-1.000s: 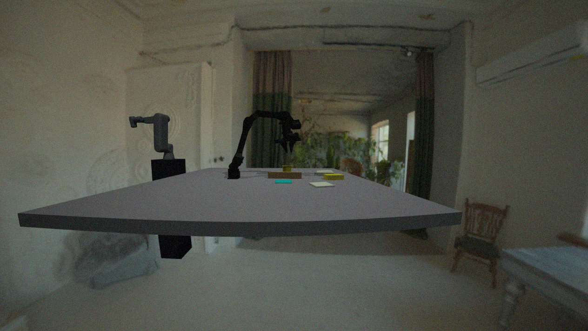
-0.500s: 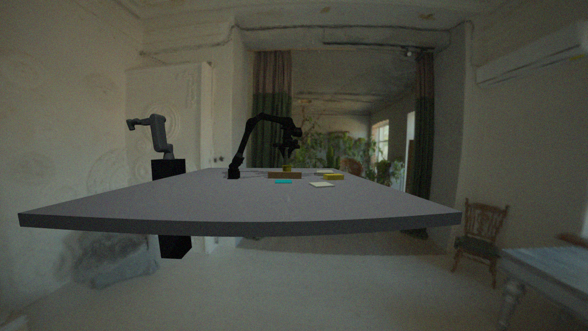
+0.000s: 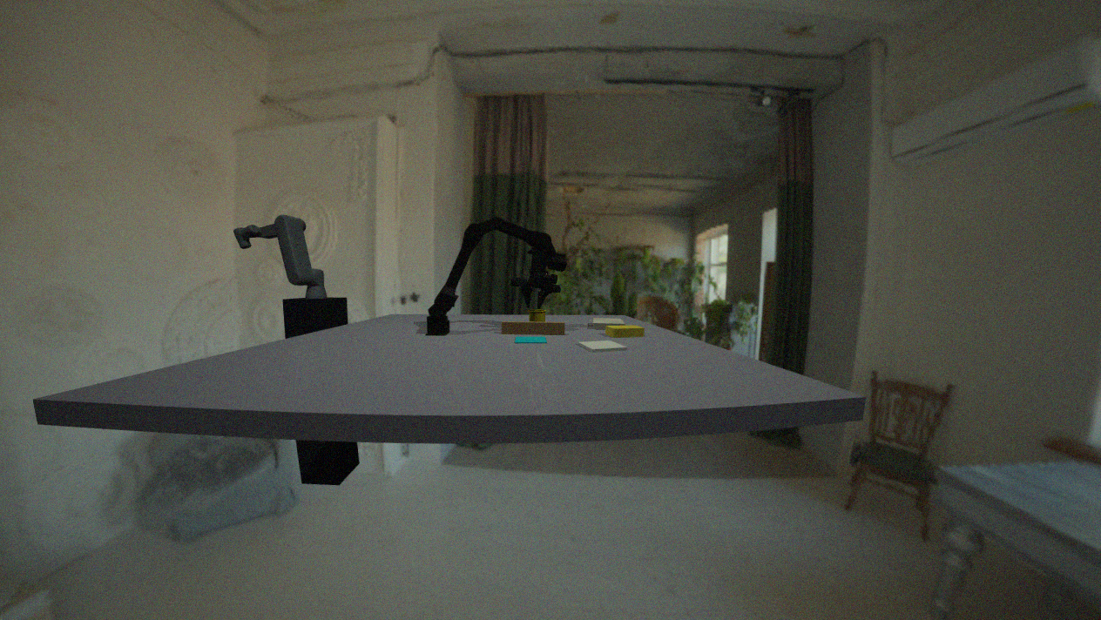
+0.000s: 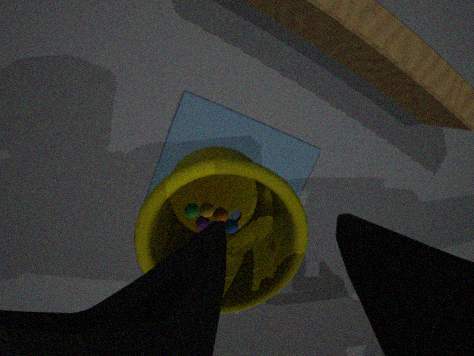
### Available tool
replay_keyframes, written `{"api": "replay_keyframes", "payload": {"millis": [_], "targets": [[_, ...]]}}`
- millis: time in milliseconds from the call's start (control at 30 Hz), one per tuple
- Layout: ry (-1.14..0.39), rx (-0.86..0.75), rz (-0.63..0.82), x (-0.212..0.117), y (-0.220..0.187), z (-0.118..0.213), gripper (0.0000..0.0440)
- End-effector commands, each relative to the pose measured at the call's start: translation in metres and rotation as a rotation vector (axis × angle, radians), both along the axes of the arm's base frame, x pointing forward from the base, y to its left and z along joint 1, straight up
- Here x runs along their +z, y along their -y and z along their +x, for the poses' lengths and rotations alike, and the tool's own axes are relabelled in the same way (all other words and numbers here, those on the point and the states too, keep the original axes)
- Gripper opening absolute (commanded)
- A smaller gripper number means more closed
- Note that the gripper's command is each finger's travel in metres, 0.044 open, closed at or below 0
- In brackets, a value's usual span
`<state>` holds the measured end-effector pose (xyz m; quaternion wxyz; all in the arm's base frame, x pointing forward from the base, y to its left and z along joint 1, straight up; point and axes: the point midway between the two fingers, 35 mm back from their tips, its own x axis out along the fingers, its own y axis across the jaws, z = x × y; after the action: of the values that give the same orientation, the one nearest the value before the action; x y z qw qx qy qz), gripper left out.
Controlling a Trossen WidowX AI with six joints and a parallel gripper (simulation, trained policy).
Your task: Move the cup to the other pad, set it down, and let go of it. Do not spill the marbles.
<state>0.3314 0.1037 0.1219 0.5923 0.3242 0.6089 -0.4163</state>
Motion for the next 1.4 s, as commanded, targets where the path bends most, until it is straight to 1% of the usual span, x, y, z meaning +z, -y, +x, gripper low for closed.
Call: {"api": "replay_keyframes", "payload": {"millis": [0,333,433,500,667,733,767,1033,1367], "targets": [[-0.024,0.005,-0.018,-0.016,0.001,-0.002,0.0206],[-0.061,0.053,-0.028,-0.05,0.004,-0.006,0.0204],[-0.059,0.064,-0.025,-0.055,0.005,-0.007,0.0203],[-0.056,0.073,-0.024,-0.058,0.006,-0.007,0.0172],[-0.046,0.096,-0.023,-0.061,0.01,-0.007,0.0053],[-0.042,0.104,-0.024,-0.06,0.011,-0.008,0.0012],[-0.04,0.108,-0.025,-0.059,0.012,-0.008,0.0],[-0.016,0.097,-0.013,-0.043,0.017,-0.01,0.0],[0.034,0.026,0.005,-0.009,0.029,-0.012,0.0002]]}}
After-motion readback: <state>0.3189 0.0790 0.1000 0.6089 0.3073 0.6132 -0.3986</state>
